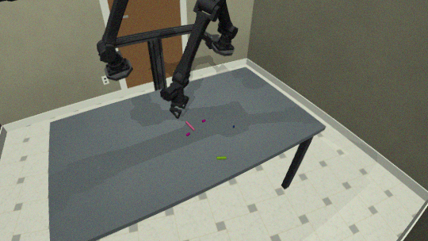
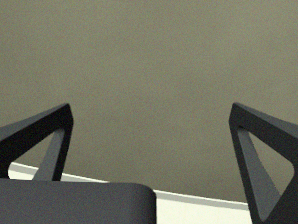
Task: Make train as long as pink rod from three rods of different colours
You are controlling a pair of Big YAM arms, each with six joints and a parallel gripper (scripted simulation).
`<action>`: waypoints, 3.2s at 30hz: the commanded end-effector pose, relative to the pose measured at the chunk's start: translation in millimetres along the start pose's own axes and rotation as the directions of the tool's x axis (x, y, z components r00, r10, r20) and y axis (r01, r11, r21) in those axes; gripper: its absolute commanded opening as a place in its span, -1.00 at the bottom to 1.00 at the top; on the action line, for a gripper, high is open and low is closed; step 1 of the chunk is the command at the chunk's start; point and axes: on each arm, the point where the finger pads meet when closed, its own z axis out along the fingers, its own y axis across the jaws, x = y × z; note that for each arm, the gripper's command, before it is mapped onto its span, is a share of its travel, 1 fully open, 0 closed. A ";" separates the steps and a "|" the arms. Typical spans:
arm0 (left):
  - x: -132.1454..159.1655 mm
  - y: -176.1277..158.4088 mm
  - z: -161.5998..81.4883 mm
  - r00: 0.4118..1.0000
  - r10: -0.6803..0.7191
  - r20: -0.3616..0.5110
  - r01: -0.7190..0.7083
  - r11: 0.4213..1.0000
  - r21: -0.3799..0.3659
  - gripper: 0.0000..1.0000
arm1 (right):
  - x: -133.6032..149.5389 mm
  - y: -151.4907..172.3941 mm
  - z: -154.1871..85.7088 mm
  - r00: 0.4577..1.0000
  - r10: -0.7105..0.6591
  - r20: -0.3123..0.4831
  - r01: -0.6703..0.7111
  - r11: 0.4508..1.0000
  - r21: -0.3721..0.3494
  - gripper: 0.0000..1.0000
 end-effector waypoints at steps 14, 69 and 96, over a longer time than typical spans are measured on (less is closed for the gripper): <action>-1.7 17.2 -13.4 1.000 -0.001 0.011 0.001 1.000 -0.025 1.00 | -23.8 -10.9 -7.5 0.998 0.009 0.061 -0.011 1.000 0.024 1.00; -1.7 17.2 -13.4 1.000 -0.001 0.011 0.001 1.000 -0.025 1.00 | -23.8 -10.9 -7.5 0.998 0.009 0.061 -0.011 1.000 0.024 1.00; -0.6 18.5 -12.2 0.854 -0.520 0.021 0.521 0.854 -0.017 1.00 | -23.8 -10.9 -7.5 0.998 0.009 0.061 -0.011 1.000 0.024 1.00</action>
